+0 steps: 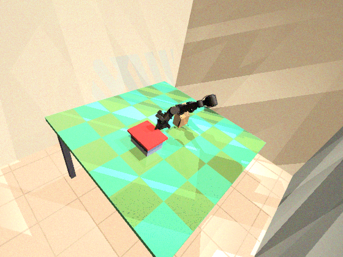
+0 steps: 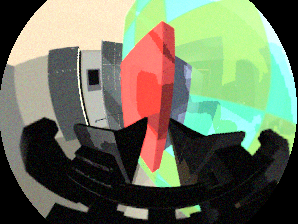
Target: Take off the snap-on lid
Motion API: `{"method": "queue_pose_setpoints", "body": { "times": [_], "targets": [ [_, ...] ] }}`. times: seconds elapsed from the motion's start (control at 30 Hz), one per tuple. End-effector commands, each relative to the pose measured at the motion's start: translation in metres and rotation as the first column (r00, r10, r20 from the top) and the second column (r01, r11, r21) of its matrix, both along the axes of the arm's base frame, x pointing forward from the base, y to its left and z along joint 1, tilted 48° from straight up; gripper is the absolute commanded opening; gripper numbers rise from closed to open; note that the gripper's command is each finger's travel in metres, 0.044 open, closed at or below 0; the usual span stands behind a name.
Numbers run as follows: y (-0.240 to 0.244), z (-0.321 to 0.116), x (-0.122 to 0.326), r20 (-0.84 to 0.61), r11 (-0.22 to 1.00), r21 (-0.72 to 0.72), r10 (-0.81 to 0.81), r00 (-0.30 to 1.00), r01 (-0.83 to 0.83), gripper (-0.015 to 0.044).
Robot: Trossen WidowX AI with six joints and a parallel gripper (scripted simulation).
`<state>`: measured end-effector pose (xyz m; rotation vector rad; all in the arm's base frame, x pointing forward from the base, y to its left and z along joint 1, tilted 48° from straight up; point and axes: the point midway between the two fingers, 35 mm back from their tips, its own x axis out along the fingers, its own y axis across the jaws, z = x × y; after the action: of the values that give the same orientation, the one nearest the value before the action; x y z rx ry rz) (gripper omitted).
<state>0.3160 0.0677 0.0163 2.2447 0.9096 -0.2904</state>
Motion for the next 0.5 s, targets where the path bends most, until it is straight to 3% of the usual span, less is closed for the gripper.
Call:
{"method": "queue_pose_setpoints", "body": {
  "times": [0.0,0.47],
  "targets": [
    [-0.0028,0.0022,0.0003,0.008,1.0,-0.003,-0.002,1.0,0.002,0.0],
    [-0.0049,0.0041,0.0004,0.008,1.0,-0.003,-0.002,1.0,0.002,0.0]
  ]
}}
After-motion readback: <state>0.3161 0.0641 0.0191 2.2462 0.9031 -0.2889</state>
